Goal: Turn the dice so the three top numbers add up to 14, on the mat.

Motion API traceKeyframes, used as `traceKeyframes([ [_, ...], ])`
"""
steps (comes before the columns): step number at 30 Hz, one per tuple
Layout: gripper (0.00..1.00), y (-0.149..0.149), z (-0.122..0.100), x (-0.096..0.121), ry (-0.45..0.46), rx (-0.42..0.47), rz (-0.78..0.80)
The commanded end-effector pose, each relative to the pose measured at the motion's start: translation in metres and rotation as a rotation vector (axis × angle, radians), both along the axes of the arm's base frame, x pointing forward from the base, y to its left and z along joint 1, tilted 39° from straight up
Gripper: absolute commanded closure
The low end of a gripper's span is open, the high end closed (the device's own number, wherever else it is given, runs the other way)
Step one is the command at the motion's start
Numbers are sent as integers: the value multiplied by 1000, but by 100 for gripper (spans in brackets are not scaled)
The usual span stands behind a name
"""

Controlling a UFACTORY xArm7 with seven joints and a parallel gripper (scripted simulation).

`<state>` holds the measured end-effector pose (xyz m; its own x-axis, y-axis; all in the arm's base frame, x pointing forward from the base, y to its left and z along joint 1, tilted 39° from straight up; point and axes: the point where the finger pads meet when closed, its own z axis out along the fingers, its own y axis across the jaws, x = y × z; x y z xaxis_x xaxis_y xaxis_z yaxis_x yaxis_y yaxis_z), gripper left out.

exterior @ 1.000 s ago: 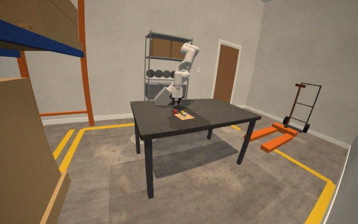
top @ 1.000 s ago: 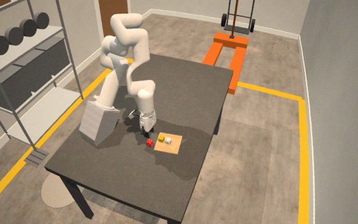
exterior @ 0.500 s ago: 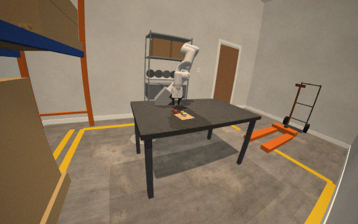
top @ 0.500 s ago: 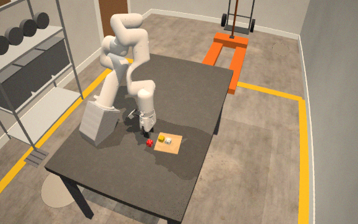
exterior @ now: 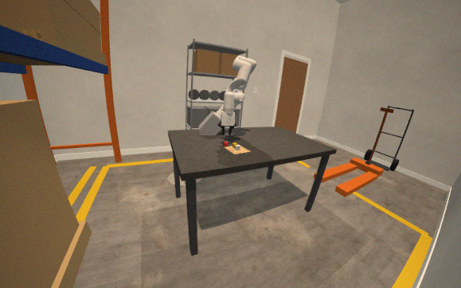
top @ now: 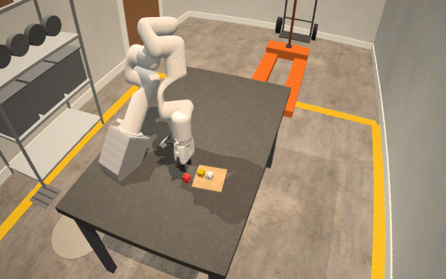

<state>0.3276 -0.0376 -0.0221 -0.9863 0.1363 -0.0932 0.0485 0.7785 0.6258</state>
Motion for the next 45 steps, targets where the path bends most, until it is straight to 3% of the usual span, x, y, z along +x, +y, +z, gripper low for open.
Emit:
traceKeyframes([
  [1,53,-1,0,1,-1,-2,-2],
  [45,53,27,-37,9,-2,-2,-3],
])
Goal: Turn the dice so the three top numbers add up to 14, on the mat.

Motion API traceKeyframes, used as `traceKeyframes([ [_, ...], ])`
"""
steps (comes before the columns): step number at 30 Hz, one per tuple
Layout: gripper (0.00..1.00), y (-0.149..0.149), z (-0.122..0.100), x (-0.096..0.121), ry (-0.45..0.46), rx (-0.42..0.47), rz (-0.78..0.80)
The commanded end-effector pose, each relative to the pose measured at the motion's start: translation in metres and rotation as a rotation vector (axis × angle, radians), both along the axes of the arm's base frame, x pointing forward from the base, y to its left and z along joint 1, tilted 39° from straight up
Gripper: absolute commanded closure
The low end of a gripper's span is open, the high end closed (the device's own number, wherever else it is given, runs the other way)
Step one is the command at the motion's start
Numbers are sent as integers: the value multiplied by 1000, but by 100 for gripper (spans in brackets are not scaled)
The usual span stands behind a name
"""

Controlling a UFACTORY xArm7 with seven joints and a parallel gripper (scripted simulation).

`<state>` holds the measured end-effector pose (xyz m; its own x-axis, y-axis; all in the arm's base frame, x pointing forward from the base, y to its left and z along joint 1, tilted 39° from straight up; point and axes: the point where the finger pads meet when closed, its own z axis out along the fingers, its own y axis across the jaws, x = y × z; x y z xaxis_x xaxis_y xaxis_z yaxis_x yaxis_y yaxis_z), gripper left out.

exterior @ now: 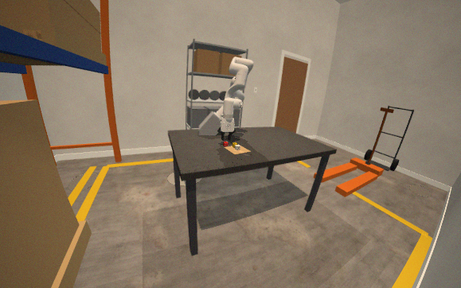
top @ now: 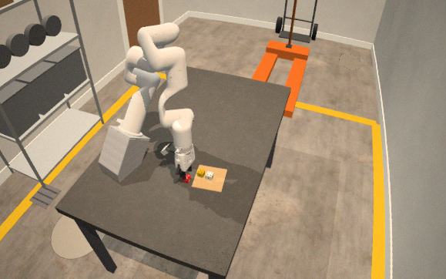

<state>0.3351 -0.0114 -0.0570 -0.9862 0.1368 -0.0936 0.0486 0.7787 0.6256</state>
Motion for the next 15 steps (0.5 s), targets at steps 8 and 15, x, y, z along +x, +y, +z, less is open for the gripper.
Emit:
traceKeyframes([
  [8,53,3,-5,2,-1,-2,-2],
  [15,53,3,-6,2,-1,-2,-2],
])
